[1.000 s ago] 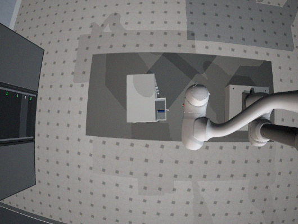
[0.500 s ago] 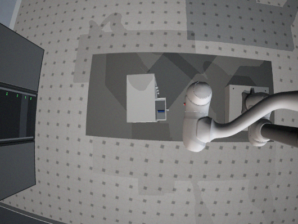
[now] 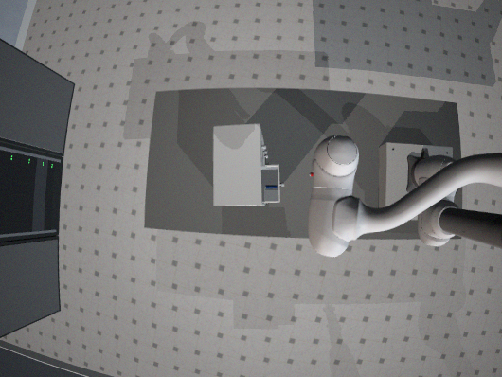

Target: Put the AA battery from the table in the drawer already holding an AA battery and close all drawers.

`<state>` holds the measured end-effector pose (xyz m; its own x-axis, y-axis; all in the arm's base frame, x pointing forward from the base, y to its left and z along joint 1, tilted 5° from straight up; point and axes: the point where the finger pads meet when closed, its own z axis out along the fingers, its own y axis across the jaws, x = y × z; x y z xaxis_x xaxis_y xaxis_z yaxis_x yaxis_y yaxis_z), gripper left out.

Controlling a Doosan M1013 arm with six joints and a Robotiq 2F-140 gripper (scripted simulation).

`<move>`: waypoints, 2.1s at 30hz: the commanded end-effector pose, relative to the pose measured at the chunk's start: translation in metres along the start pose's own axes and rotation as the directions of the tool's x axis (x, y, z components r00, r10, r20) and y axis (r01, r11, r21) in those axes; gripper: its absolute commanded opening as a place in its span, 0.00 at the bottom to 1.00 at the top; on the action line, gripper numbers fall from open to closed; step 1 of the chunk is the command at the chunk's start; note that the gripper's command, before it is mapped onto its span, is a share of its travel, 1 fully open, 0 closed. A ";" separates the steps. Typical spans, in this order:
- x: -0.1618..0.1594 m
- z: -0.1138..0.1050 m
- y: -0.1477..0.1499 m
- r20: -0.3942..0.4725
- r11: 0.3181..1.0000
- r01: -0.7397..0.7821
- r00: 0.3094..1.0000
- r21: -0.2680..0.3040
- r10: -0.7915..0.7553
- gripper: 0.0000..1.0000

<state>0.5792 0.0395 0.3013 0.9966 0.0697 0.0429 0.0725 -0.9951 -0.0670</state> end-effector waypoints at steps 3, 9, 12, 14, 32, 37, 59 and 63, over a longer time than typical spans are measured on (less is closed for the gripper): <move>0.000 -0.001 0.000 0.000 1.000 0.000 1.000 0.000 0.000 0.06; 0.000 -0.001 0.000 -0.001 1.000 0.000 1.000 0.000 0.000 0.06; 0.000 0.000 0.000 -0.007 1.000 0.000 1.000 0.000 0.000 0.06; 0.000 0.000 0.000 -0.014 1.000 0.000 1.000 0.000 0.000 0.06; -0.005 0.003 0.000 -0.221 1.000 0.000 0.975 0.000 0.000 0.06; -0.006 0.004 0.000 -0.292 1.000 0.000 0.956 0.000 0.000 0.06; -0.017 0.012 -0.001 -0.757 1.000 0.002 0.653 0.002 0.000 0.06; -0.018 0.012 -0.001 -0.785 1.000 0.003 0.619 0.002 0.000 0.06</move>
<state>0.5612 0.0385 0.2885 0.6177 -0.0106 0.7864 0.0474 -0.9976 -0.0507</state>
